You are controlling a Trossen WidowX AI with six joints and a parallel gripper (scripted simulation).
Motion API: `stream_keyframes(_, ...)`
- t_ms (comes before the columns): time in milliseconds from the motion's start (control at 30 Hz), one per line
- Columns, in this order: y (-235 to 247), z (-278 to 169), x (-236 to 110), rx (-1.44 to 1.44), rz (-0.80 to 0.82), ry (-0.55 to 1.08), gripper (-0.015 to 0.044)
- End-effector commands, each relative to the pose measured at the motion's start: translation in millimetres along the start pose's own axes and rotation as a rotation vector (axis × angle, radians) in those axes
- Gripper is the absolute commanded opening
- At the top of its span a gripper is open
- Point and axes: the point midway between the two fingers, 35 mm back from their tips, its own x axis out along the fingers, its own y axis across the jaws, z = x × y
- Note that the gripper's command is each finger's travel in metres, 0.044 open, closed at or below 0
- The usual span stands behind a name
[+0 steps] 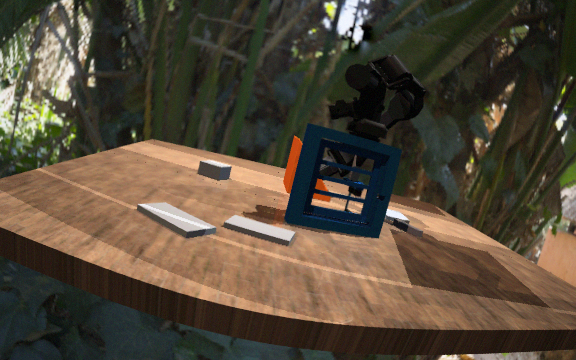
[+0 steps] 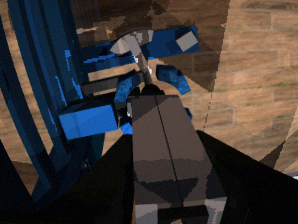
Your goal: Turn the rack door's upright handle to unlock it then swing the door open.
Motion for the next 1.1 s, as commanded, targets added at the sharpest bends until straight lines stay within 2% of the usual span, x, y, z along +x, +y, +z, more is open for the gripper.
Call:
stream_keyframes(0,0,0,0,0.001,-0.001,-0.001,0.0021)
stream_keyframes(1067,-22,20,0,-0.561,-0.002,-0.002,0.0021)
